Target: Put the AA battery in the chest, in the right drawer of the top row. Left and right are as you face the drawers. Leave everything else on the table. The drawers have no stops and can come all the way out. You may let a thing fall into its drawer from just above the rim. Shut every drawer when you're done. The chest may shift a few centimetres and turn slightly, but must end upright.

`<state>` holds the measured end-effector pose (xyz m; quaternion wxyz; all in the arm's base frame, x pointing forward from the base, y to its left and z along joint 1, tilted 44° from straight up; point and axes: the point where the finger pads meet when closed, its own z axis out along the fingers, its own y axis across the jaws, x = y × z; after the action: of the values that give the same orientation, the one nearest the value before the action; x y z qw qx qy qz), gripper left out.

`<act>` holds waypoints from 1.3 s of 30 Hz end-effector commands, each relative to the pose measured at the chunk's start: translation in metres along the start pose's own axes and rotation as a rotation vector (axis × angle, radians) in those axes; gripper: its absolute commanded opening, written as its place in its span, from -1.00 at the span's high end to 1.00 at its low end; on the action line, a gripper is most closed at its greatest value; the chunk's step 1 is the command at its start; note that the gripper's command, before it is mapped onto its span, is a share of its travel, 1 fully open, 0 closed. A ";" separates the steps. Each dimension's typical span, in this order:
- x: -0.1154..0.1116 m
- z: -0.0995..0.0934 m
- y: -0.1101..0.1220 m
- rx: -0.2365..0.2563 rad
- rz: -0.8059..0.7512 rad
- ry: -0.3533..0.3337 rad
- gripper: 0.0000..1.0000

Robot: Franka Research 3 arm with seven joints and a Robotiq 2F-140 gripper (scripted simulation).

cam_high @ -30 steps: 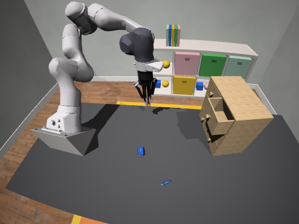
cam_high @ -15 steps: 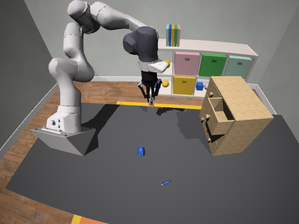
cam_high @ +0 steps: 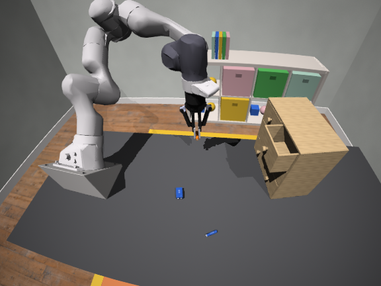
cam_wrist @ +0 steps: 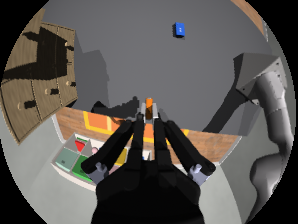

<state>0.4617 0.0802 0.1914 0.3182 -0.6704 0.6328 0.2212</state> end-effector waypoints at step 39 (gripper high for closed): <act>0.069 -0.003 -0.048 0.000 0.734 0.013 0.70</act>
<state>0.5110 0.0355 0.1562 0.2428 -0.4583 0.7995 0.3029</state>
